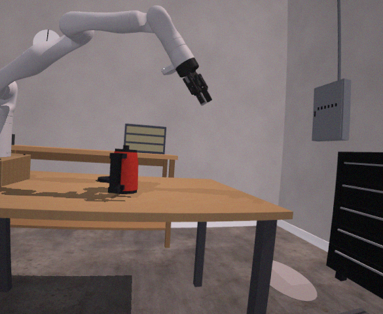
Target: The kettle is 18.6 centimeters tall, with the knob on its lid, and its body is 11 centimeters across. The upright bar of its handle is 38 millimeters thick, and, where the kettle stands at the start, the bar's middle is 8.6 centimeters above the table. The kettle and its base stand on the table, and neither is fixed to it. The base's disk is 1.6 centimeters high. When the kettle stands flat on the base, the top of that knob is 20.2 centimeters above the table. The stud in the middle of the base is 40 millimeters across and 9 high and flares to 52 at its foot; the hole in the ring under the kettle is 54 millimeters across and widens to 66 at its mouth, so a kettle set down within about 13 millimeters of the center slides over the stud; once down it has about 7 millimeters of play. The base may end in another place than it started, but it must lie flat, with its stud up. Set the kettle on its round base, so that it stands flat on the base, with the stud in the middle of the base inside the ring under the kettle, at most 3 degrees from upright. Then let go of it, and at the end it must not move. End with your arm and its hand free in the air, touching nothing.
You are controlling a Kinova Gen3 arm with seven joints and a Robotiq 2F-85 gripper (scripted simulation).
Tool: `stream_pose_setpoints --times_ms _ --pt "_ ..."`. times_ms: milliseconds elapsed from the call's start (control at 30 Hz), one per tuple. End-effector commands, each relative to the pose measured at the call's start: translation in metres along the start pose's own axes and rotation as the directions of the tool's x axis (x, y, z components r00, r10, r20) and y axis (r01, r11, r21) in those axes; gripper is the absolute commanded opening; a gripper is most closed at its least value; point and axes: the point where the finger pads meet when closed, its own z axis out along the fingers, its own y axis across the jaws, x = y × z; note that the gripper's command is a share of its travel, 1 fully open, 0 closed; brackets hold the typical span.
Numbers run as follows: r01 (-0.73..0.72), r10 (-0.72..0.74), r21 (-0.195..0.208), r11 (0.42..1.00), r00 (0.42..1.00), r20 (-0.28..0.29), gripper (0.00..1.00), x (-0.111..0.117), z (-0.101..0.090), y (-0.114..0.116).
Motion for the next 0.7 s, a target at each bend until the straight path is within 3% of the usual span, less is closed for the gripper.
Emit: stream_pose_setpoints --times_ms 0,667 --pt "-0.007 0.007 0.002 1.000 1.000 -0.006 0.80 0.004 -0.003 0.006" --pt "-0.137 0.142 0.071 0.988 0.987 -0.073 0.80 0.046 -0.004 0.009"
